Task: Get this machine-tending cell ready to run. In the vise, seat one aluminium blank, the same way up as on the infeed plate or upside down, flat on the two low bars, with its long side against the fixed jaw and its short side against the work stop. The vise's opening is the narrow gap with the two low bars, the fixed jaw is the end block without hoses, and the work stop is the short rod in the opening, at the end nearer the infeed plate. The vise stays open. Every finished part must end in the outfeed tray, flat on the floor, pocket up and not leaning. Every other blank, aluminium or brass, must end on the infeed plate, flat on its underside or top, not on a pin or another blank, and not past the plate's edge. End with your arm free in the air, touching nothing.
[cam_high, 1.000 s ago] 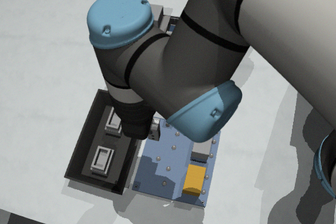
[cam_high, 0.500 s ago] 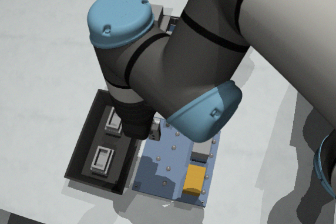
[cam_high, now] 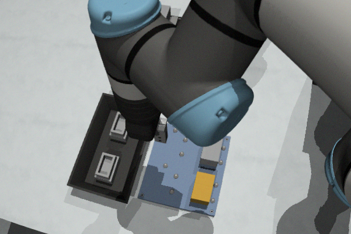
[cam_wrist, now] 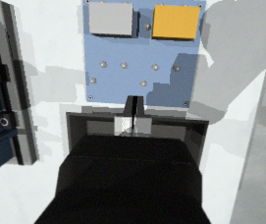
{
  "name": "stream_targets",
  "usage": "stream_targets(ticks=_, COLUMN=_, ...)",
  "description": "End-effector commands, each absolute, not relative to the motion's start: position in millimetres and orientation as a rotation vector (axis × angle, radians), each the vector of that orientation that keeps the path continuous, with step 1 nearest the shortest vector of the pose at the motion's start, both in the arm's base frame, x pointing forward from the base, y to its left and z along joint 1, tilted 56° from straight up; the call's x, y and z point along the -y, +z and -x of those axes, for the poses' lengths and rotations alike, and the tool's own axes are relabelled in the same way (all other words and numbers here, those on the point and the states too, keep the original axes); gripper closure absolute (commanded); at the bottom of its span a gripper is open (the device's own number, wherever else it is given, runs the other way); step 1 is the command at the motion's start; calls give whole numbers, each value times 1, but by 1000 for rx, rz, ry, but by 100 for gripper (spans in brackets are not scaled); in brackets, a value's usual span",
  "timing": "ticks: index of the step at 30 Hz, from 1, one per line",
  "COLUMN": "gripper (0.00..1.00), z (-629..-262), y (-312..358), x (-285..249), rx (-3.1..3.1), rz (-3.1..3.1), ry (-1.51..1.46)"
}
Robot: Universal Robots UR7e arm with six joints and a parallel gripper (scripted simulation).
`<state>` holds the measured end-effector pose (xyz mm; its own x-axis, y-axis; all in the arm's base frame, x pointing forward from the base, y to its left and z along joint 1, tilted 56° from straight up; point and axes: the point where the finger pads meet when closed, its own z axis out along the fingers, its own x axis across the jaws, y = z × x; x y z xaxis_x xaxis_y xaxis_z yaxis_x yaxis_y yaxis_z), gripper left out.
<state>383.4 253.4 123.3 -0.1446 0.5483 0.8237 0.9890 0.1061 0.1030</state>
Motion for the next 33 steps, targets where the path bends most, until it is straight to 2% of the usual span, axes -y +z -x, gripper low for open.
stream_targets(ticks=1, gripper=100, z=-386, y=135, x=-236, rx=1774, rz=1502, ry=-915)
stream_targets(ticks=27, gripper=100, z=-387, y=151, x=-213, rx=1772, rz=1502, ry=-913)
stream_targets(ticks=33, gripper=100, z=-412, y=156, x=-213, rx=1772, rz=1501, ry=-911)
